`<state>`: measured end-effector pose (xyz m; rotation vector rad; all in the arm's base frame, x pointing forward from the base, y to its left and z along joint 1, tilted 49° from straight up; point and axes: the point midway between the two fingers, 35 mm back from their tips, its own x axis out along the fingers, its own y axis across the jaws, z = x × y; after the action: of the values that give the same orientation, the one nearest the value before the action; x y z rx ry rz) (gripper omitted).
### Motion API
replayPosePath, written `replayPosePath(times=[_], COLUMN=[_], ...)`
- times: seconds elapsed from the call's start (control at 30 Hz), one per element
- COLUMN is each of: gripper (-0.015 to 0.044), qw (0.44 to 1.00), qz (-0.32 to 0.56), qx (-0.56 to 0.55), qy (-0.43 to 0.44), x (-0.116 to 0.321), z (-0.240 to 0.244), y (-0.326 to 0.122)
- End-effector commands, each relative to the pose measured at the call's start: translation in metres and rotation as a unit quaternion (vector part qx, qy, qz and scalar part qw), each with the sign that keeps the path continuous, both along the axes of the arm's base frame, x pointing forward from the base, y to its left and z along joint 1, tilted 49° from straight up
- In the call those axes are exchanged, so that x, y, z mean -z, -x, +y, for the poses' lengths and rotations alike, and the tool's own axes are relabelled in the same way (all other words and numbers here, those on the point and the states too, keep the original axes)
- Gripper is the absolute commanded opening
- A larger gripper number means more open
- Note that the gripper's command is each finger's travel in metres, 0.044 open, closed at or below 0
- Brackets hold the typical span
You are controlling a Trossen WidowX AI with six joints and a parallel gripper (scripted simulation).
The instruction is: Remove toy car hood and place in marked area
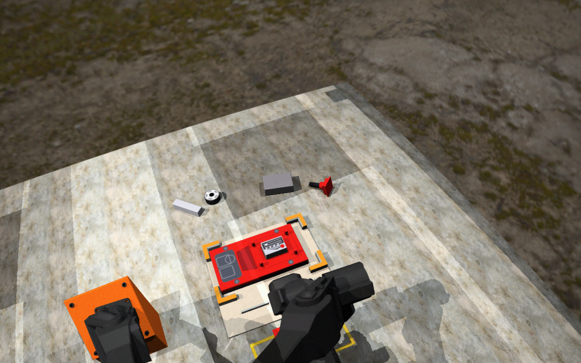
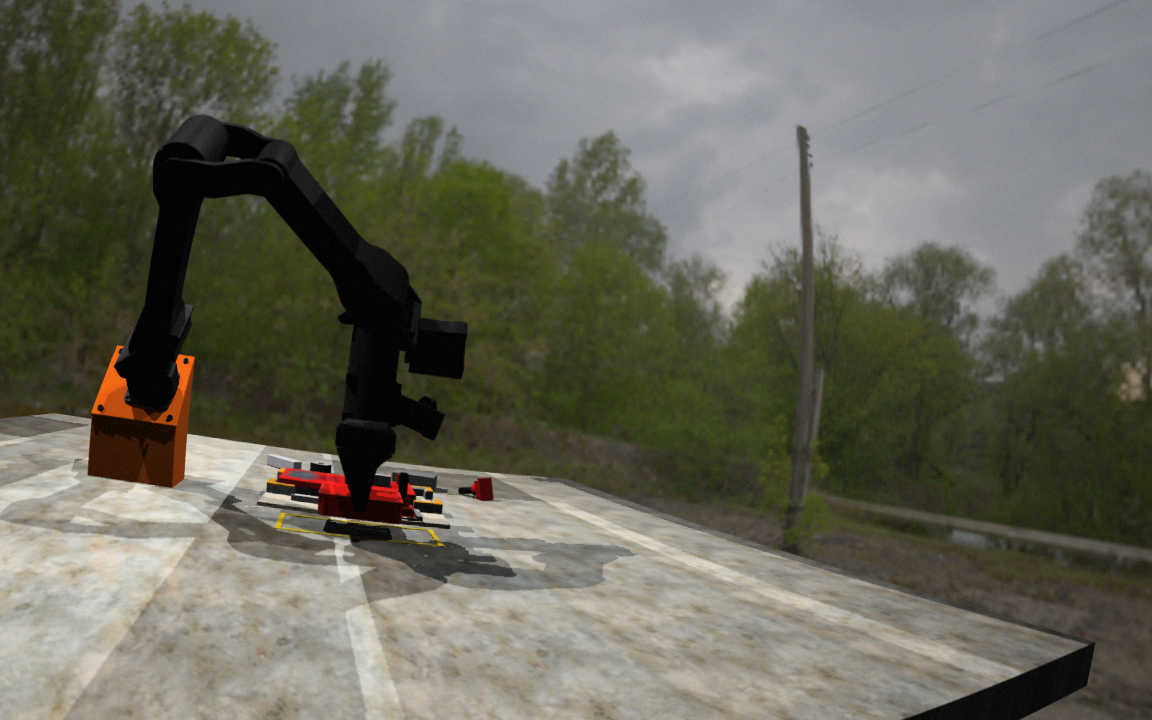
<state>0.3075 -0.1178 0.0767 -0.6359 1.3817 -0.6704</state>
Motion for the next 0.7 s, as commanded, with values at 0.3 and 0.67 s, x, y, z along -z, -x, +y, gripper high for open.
replayPosePath(times=[0.3,0.67], gripper=[0.0,0.0], qw=[1.0,1.0], qz=[0.004,0.004], qx=[-0.002,-0.002], qy=[0.003,0.003], x=[0.0047,0.0082], z=[-0.0052,-0.0094], y=[0.0005,0.0002])
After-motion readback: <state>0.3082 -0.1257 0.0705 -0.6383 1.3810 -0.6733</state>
